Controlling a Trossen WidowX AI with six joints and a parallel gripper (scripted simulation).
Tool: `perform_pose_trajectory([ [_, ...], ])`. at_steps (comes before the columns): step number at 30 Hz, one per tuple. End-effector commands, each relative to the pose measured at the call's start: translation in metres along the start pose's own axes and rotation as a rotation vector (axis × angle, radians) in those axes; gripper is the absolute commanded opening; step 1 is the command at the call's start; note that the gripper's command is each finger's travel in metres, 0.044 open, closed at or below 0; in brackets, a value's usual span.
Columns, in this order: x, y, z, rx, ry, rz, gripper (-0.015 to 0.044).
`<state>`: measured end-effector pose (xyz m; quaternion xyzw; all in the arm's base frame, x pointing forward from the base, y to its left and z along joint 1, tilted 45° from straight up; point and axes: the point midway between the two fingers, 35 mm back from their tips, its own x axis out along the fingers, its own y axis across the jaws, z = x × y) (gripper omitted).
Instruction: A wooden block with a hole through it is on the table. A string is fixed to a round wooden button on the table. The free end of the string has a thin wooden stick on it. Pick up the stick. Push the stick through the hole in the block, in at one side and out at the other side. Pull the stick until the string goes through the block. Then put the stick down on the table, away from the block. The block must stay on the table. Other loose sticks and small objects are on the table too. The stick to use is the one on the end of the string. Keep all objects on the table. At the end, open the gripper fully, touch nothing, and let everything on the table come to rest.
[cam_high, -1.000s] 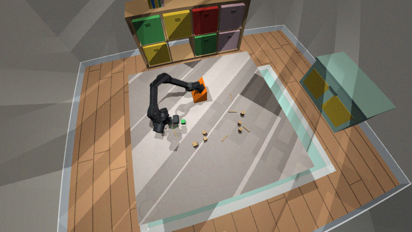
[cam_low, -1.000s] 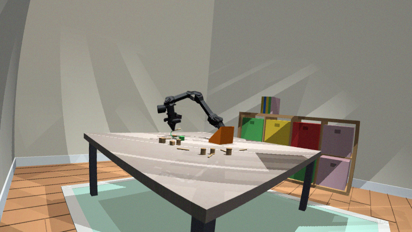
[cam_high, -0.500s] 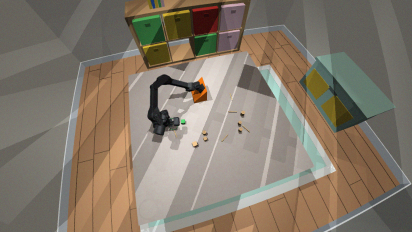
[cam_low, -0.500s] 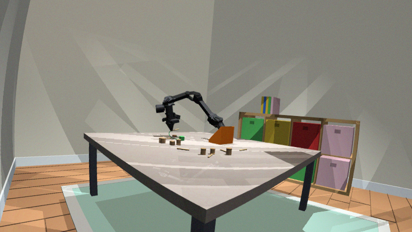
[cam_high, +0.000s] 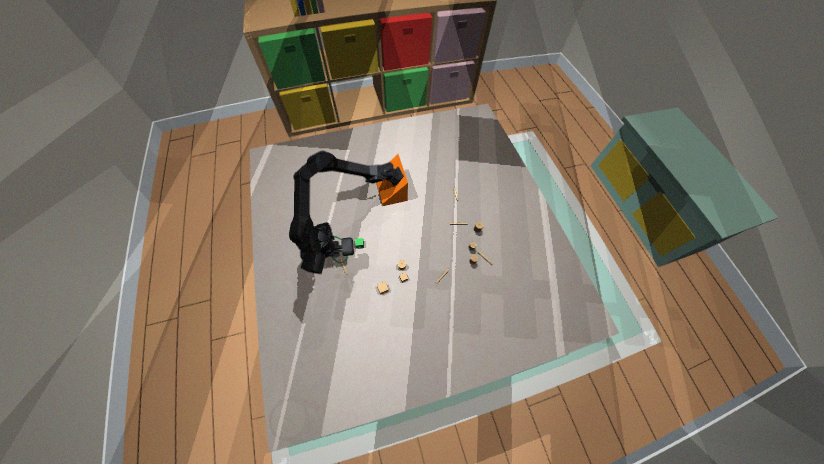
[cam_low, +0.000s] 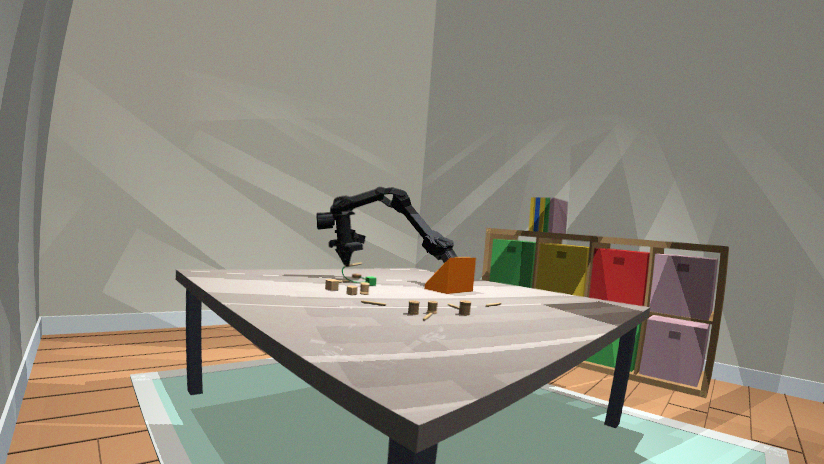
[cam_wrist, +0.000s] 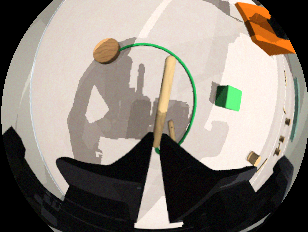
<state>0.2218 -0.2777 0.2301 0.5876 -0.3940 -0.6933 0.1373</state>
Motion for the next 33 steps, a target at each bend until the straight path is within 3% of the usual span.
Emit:
perform_pose_trajectory([
  [1,0.001,-0.004,-0.007,-0.001,0.006,-0.005,0.0000],
  [33,-0.006,-0.016,-0.044,0.006,0.063,-0.005,0.0000],
])
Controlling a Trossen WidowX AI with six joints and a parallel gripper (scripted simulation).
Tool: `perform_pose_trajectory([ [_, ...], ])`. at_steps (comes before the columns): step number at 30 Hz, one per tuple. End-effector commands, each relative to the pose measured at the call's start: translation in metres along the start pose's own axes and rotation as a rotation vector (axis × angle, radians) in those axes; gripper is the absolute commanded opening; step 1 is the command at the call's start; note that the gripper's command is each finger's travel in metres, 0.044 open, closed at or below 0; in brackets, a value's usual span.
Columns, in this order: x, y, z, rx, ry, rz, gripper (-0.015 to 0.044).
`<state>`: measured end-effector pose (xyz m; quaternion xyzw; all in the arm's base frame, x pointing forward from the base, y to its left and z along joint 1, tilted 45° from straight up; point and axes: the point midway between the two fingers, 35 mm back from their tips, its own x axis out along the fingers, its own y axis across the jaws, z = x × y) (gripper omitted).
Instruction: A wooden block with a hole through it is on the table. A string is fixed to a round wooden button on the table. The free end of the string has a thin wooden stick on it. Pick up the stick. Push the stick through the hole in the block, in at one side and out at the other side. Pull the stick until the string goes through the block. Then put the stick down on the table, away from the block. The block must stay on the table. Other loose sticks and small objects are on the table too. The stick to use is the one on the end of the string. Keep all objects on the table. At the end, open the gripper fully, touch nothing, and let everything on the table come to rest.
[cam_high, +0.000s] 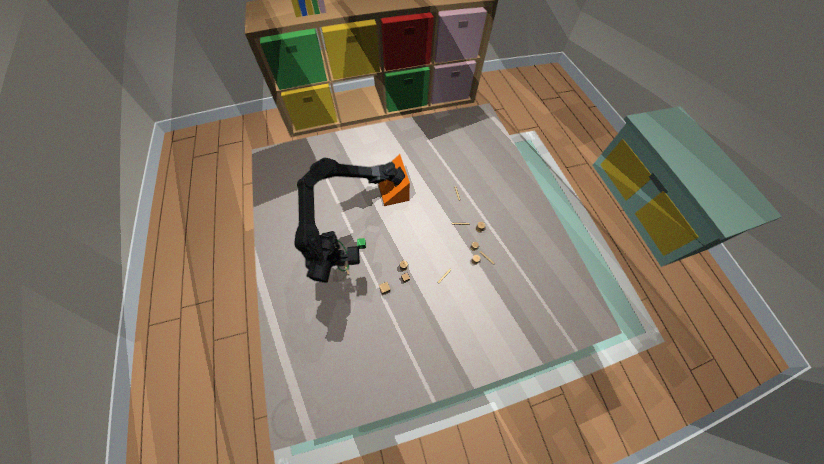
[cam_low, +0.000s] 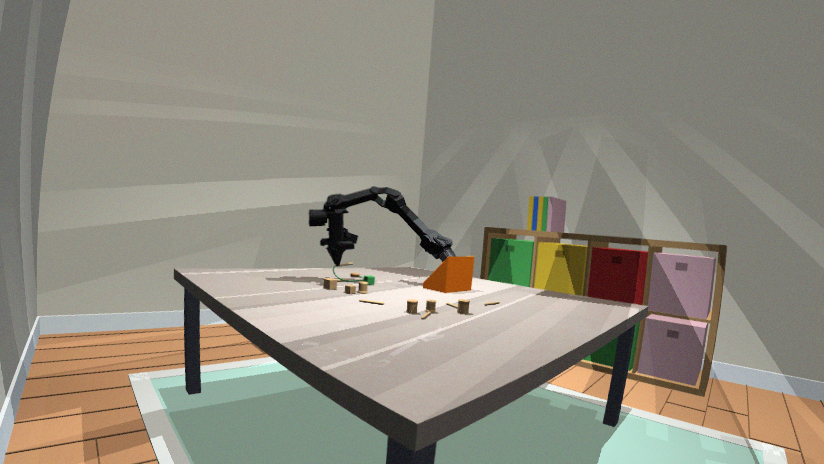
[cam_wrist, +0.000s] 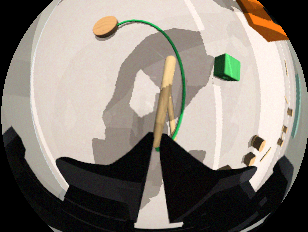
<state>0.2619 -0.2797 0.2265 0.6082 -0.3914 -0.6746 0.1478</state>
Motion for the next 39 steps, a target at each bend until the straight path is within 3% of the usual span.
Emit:
perform_pose_trajectory([
  [1,0.002,-0.004,-0.007,0.002,0.006,-0.005,0.0000],
  [39,-0.005,-0.024,-0.050,0.012,0.075,-0.009,0.0000],
])
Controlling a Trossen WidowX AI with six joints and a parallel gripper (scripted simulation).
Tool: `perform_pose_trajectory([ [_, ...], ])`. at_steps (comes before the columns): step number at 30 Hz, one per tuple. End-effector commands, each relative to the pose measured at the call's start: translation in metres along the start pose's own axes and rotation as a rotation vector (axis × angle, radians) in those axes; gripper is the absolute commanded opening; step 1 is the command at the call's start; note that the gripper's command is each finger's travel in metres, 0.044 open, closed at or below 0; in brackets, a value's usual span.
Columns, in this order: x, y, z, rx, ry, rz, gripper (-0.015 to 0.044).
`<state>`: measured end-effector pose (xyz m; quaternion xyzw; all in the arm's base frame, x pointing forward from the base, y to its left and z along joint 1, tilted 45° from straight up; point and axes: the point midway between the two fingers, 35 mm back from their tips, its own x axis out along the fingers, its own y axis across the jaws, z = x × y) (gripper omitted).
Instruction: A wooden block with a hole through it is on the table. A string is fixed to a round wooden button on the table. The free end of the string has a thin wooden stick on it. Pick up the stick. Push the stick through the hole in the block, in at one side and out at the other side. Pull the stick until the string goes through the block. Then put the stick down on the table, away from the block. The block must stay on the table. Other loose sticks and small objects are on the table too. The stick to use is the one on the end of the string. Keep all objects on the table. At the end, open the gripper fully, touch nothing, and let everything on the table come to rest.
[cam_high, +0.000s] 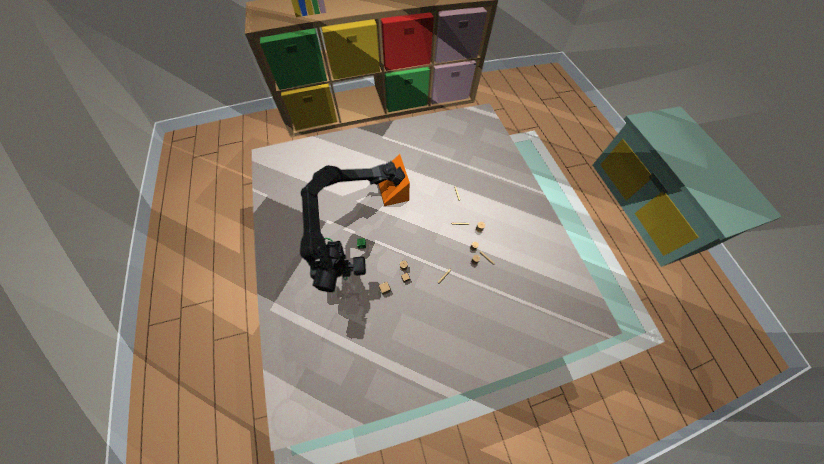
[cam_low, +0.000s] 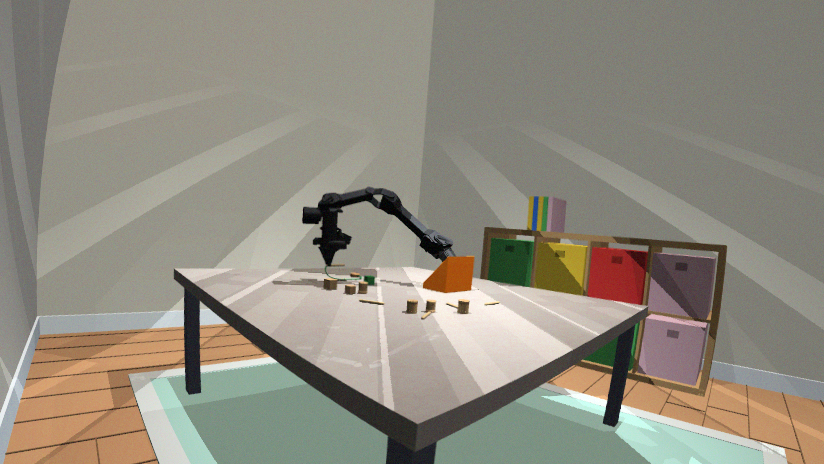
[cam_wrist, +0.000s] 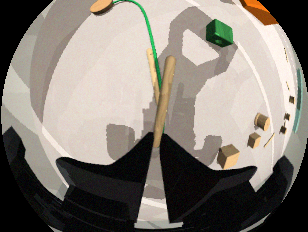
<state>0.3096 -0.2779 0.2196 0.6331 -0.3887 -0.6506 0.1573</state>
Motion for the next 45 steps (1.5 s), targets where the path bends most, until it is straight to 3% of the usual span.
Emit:
perform_pose_trajectory([
  [1,0.002,-0.005,-0.007,0.002,0.006,-0.006,0.0000],
  [45,0.004,-0.030,-0.035,0.010,0.070,-0.011,0.0000],
])
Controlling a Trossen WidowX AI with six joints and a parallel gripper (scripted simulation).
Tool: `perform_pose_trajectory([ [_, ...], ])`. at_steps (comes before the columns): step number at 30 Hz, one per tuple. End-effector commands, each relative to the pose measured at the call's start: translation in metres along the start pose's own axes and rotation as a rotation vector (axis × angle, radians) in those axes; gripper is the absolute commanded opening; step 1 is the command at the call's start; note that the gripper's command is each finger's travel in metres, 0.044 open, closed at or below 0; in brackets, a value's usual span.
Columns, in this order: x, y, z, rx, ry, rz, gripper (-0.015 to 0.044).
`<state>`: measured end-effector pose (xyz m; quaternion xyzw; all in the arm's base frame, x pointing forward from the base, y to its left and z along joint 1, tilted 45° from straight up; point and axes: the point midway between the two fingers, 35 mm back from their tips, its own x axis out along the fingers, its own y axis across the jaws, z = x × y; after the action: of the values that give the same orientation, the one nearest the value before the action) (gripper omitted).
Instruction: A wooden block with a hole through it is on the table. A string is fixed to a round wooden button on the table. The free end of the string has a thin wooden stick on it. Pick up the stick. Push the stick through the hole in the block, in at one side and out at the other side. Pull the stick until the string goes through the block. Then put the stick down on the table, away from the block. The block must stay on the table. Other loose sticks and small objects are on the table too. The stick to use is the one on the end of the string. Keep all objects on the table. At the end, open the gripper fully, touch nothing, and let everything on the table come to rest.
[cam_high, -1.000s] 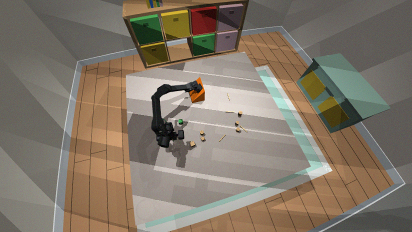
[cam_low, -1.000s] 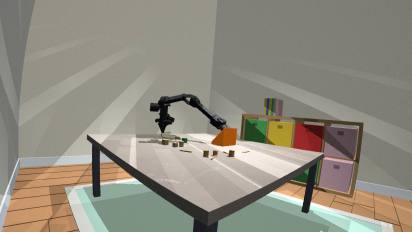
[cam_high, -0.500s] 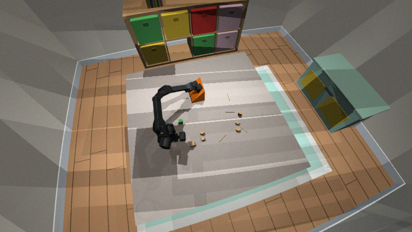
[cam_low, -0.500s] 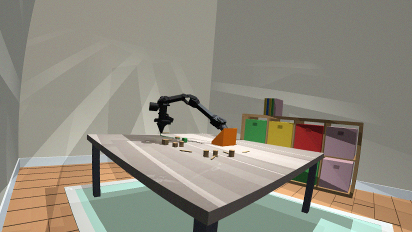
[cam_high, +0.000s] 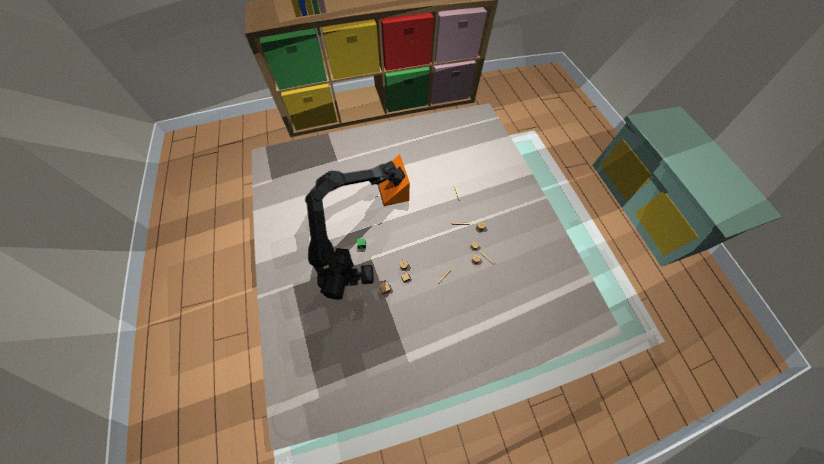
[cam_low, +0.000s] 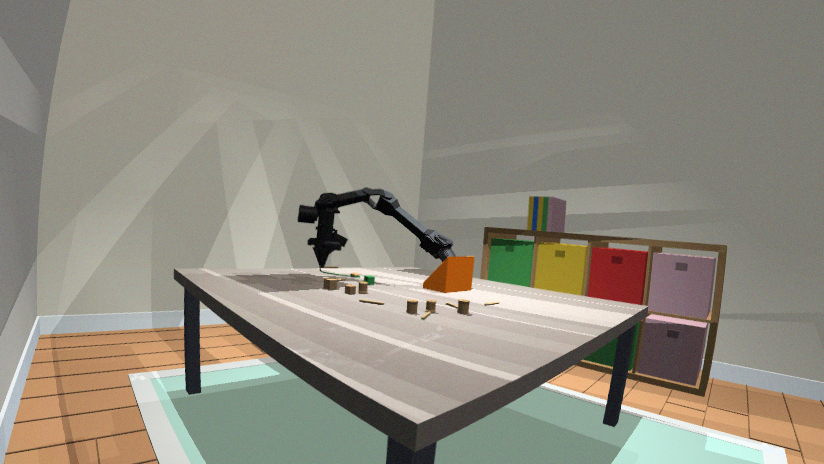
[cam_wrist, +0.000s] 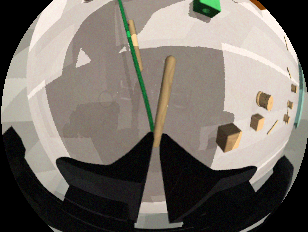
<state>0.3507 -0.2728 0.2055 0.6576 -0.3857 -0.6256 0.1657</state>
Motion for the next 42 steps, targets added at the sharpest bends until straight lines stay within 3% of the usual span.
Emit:
perform_pose_trajectory([
  [1,0.005,-0.006,0.001,-0.002,-0.001,-0.007,0.0000],
  [42,0.038,-0.041,0.022,-0.004,-0.008,-0.007,0.0000],
])
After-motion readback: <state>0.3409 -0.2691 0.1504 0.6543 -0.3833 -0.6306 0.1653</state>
